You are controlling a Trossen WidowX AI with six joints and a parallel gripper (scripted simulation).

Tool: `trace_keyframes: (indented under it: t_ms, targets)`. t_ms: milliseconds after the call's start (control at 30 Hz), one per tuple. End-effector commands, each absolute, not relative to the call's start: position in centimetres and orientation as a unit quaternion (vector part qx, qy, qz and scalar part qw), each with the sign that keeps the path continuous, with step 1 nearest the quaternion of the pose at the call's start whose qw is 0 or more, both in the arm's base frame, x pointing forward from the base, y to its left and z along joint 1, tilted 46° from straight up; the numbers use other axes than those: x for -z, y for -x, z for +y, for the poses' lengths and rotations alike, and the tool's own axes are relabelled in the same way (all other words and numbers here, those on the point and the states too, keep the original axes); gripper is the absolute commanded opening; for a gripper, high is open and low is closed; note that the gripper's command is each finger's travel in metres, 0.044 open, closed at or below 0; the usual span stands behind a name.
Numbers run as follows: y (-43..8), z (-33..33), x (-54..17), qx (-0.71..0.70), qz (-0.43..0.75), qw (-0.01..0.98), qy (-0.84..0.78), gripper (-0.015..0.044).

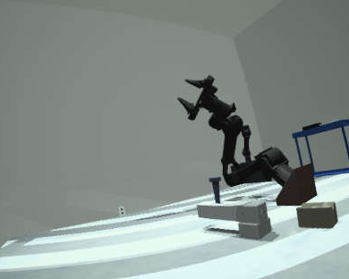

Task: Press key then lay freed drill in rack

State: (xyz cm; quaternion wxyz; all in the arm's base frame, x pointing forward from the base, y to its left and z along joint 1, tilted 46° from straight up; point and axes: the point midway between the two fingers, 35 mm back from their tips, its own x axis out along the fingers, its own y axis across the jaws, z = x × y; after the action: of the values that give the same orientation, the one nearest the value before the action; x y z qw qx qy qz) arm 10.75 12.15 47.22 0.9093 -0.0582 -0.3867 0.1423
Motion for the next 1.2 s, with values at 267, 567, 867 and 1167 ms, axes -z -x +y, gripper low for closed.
trace_keyframes:
  t_ms: [267, 567, 867, 1167]
  targets:
    - [-10.8, 12.4, -47.2, -0.145, -0.385, 0.91, 0.061, 0.0164]
    - [-16.8, 24.1, -41.1, -0.241, -0.213, 0.926, 0.197, 0.0]
    - [-23.9, 27.8, -30.2, -0.242, 0.038, 0.926, 0.287, 0.0]
    - [-28.0, 24.6, -19.6, -0.147, 0.299, 0.884, 0.328, 0.0]
